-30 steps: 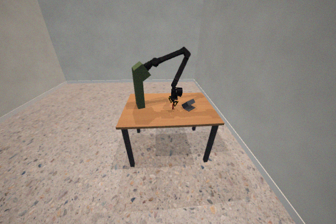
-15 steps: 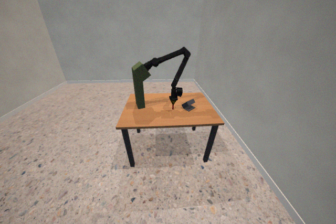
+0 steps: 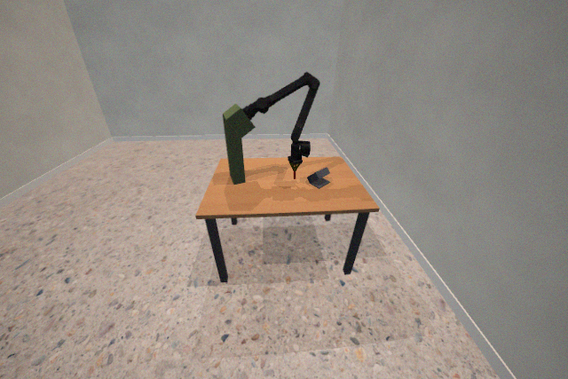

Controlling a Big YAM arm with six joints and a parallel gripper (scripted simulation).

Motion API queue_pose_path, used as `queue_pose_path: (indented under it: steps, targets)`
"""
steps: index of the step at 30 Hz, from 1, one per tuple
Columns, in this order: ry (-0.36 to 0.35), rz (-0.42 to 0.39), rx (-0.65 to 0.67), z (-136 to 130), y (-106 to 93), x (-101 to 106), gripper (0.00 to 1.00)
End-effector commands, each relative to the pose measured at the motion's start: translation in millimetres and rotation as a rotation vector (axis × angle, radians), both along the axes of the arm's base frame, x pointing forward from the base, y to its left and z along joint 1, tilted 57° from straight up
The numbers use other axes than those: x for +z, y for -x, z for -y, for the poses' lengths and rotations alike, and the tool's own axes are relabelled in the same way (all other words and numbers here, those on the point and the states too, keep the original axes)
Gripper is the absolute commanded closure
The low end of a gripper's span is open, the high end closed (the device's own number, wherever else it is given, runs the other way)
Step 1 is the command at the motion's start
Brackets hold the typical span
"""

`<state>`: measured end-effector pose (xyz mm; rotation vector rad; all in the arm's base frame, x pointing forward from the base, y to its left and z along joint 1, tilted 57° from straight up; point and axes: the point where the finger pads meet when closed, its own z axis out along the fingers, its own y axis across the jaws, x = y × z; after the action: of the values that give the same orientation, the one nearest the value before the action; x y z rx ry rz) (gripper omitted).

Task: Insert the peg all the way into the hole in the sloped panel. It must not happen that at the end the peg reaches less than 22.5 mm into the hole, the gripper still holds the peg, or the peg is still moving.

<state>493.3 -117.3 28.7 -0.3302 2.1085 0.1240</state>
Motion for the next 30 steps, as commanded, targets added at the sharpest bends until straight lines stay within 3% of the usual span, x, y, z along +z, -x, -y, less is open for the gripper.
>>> queue_pose_path:
  steps: [1,12,14,17,30]
  targets:
    - [0.009,-0.018,-0.005,5.3,22.2,0.4,1.0]
    - [0.009,-0.018,-0.005,8.8,35.7,9.6,1.0]
    - [0.009,-0.002,0.007,-0.5,19.3,11.0,1.0]
    - [0.034,0.018,-0.002,-1.3,15.1,21.4,1.0]
    - [0.1,0.021,-0.039,-9.2,7.8,26.5,1.0]
